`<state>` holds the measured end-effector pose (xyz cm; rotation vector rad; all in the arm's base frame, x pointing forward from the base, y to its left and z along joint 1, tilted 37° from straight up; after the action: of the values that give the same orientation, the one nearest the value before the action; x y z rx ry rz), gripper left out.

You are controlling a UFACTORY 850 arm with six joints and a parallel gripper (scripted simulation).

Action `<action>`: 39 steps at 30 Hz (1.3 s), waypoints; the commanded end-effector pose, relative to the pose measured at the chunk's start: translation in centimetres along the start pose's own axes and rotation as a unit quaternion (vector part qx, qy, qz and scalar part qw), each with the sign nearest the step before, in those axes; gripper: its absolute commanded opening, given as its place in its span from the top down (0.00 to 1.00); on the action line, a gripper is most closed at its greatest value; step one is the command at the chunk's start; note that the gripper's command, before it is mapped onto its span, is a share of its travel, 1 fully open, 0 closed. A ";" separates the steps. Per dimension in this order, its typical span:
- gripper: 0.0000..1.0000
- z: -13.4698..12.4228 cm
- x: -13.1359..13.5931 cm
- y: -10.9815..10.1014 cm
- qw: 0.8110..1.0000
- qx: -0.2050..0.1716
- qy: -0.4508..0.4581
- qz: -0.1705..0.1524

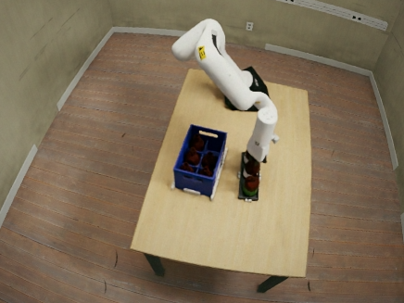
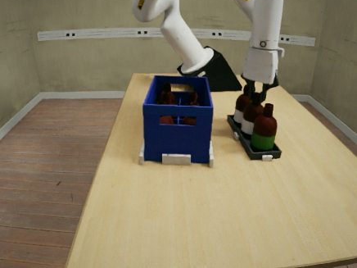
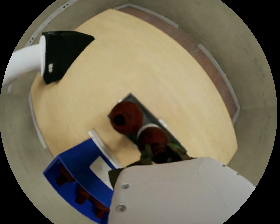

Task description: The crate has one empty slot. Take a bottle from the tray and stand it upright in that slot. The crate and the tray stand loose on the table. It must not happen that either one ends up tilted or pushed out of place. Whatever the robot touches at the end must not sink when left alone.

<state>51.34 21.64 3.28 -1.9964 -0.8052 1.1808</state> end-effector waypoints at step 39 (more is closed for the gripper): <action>1.00 -0.3 0.2 -3.6 1.000 -0.001 0.000 -0.001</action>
<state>51.10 23.60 5.86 -1.9963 -0.8057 1.1804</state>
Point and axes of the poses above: the point where the finger pads meet when closed, its own y axis out along the fingers, its own x axis across the jaws, z = x × y, the point moved 4 cm from there along -y, back along the fingers, and after that the axes turned 15 degrees about -y, right-handed, at the moved point
